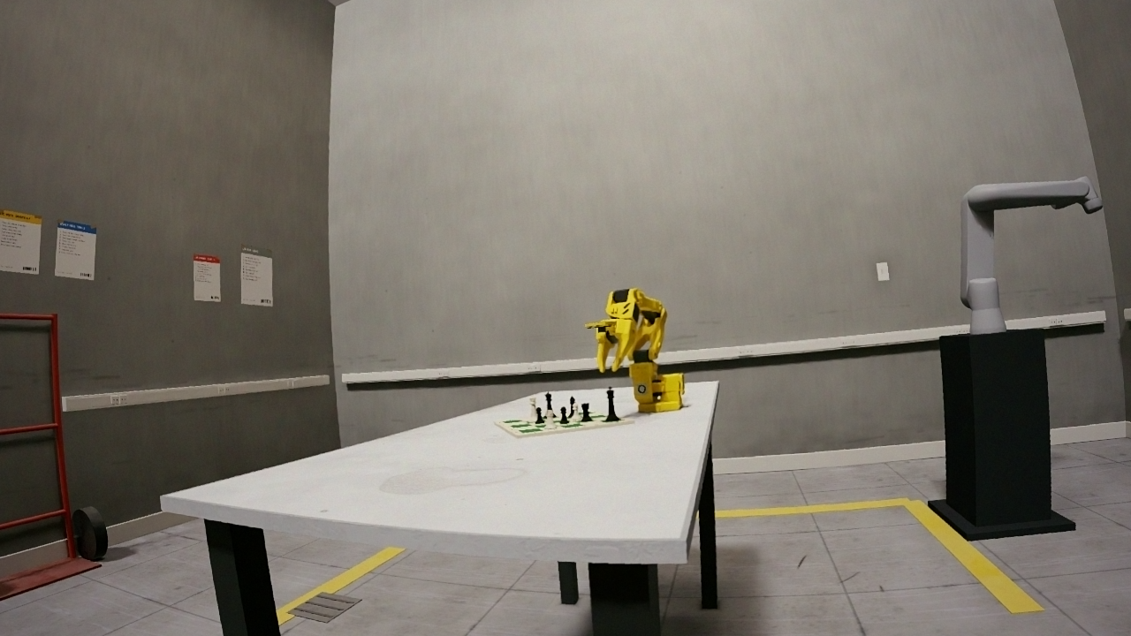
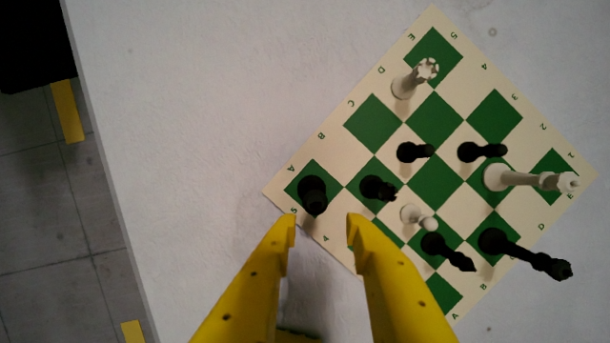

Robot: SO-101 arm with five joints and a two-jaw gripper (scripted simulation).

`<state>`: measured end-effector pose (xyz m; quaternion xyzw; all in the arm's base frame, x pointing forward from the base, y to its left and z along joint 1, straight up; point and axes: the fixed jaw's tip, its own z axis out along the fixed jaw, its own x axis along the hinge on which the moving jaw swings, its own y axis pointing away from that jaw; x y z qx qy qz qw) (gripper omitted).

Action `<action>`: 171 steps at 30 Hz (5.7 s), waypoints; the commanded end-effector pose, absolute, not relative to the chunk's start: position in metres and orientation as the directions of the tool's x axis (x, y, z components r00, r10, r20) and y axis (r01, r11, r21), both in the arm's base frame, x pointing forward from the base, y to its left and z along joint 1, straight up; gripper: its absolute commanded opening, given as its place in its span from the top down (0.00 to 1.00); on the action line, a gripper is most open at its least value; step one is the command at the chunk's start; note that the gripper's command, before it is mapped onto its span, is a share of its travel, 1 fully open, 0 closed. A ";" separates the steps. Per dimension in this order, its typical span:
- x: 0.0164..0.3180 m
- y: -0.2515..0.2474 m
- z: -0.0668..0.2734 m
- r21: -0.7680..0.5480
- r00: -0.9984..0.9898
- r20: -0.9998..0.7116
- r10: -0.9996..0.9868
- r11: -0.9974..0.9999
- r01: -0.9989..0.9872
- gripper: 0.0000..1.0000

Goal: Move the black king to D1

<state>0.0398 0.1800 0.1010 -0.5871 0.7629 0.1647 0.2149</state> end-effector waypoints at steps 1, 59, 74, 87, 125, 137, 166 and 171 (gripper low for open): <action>0.038 0.179 0.097 0.005 -0.221 -0.517 -0.827 0.256 -0.967 0.88; 0.037 0.177 0.035 0.005 -0.222 -0.516 -0.827 0.256 -0.967 0.88; 0.038 0.178 0.039 0.005 -0.222 -0.517 -0.827 0.256 -0.967 0.88; 0.038 0.181 0.043 0.005 -0.222 -0.517 -0.827 0.256 -0.967 0.88; 0.044 0.180 0.042 -0.003 -0.235 -0.517 -0.823 0.276 -0.961 0.88; 0.044 0.180 0.042 -0.003 -0.235 -0.517 -0.823 0.276 -0.961 0.92; 0.044 0.180 0.042 -0.003 -0.235 -0.517 -0.823 0.276 -0.961 1.00; 0.044 0.180 0.042 -0.003 -0.235 -0.517 -0.823 0.276 -0.961 1.00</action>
